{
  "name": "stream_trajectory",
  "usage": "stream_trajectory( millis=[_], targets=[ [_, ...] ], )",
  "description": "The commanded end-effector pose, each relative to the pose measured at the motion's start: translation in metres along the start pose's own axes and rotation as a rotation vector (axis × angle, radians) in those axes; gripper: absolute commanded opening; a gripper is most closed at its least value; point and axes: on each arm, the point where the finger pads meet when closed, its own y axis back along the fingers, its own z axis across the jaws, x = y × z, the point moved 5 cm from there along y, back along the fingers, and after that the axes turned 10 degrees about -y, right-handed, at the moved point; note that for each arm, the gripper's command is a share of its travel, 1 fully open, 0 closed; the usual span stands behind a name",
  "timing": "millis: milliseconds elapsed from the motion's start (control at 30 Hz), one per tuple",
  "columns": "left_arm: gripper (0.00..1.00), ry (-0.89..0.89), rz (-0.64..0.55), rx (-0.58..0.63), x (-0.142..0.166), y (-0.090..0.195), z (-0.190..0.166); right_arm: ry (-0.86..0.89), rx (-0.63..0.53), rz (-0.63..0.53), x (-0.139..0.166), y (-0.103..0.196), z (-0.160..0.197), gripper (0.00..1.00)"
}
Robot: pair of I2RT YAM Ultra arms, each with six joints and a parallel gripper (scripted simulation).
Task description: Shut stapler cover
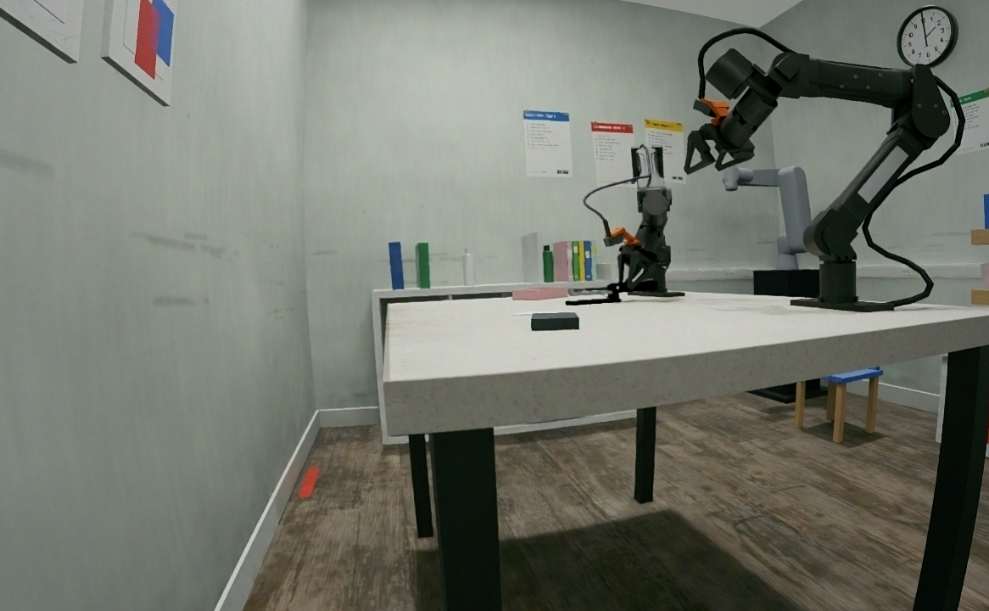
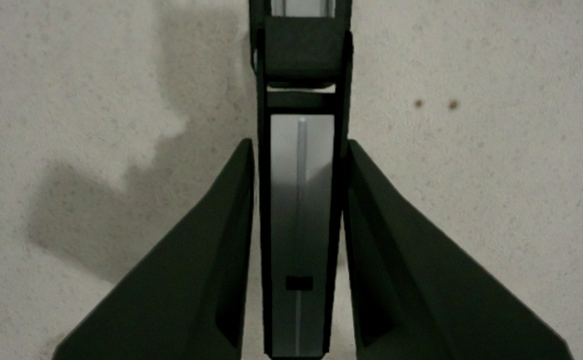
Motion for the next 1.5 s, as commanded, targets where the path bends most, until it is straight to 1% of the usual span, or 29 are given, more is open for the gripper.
stream_trajectory(
  millis=[0, 33, 100, 200, 267, 300, 500, 1000, 1100, 1467],
  targets=[
    [1.0, -0.02, -0.026, 0.002, -0.01, 0.006, -0.001, -0.005, -0.003, -0.006, -0.003, 0.0, 0.002, 0.33],
    [1.0, -0.02, -0.026, 0.002, -0.01, 0.006, -0.001, -0.005, -0.003, -0.006, -0.003, 0.0, 0.002, 0.29],
    [1.0, -0.02, -0.026, 0.002, -0.01, 0.006, -0.001, -0.005, -0.003, -0.006, -0.003, 0.0, 0.002, 0.29],
    [1.0, -0.02, -0.026, 0.002, -0.01, 0.006, -0.001, -0.005, -0.003, -0.006, -0.003, 0.0, 0.002, 0.24],
    [1.0, -0.02, -0.026, 0.002, -0.01, 0.006, -0.001, -0.005, -0.003, -0.006, -0.002, 0.001, 0.001, 0.02],
    [1.0, -0.02, -0.026, 0.002, -0.01, 0.006, -0.001, -0.005, -0.003, -0.006, -0.002, 0.001, 0.001, 0.0],
    [1.0, -0.02, -0.026, 0.002, -0.01, 0.006, -0.001, 0.001, 0.008, 0.029, -0.004, 0.001, 0.002, 0.0],
    [1.0, -0.02, -0.026, 0.002, -0.01, 0.006, -0.001, -0.001, 0.041, 0.234, -0.019, 0.005, 0.004, 0.0],
    [1.0, -0.02, -0.026, 0.002, -0.01, 0.006, -0.001, -0.002, 0.042, 0.244, -0.02, 0.005, 0.004, 0.0],
    [1.0, -0.02, -0.026, 0.002, -0.01, 0.006, -0.001, -0.003, 0.066, 0.392, -0.032, 0.006, 0.006, 0.0]
  ],
)
